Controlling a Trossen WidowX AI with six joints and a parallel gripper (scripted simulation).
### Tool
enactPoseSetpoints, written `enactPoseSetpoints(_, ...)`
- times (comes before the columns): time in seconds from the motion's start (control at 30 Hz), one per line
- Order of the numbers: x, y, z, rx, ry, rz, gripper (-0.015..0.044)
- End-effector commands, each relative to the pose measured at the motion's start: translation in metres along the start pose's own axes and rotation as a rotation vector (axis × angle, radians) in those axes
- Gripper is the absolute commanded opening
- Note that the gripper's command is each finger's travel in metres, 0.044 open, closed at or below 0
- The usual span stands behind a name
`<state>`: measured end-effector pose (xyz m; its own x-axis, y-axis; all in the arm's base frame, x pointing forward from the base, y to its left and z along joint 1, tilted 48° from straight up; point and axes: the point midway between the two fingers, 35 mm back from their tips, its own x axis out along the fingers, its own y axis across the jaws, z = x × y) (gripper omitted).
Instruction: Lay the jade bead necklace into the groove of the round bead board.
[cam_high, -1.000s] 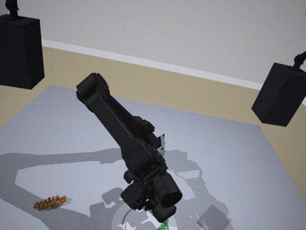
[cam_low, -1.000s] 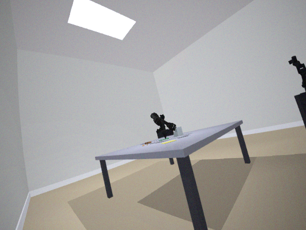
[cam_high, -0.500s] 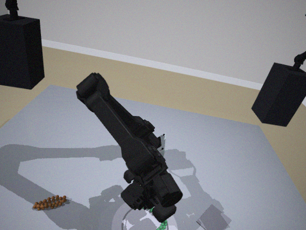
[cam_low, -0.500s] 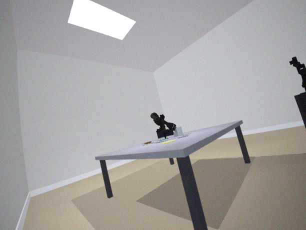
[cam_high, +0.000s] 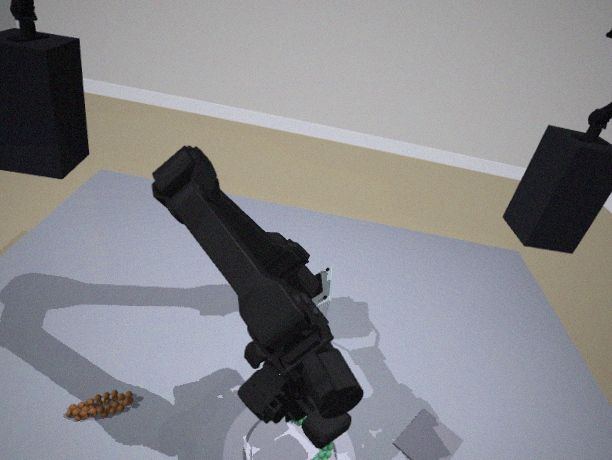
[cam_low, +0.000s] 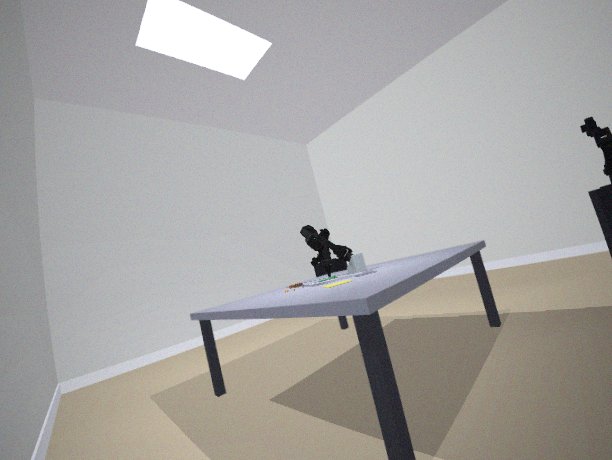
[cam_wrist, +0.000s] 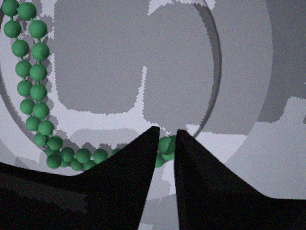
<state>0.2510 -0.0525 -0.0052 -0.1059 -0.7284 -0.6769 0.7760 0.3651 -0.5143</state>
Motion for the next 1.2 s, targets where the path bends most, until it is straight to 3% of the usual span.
enactPoseSetpoints(0.0,-0.0007,0.0016,0.0023,-0.005,-0.004,0.001,0.0)
enactPoseSetpoints(0.17,0.0038,0.0015,0.0023,-0.005,-0.004,0.001,0.0)
enactPoseSetpoints(0.73,0.0013,0.0007,0.0018,-0.006,-0.001,-0.001,0.044)
enactPoseSetpoints(1.17,-0.001,0.0007,0.0018,-0.005,-0.004,0.001,0.044)
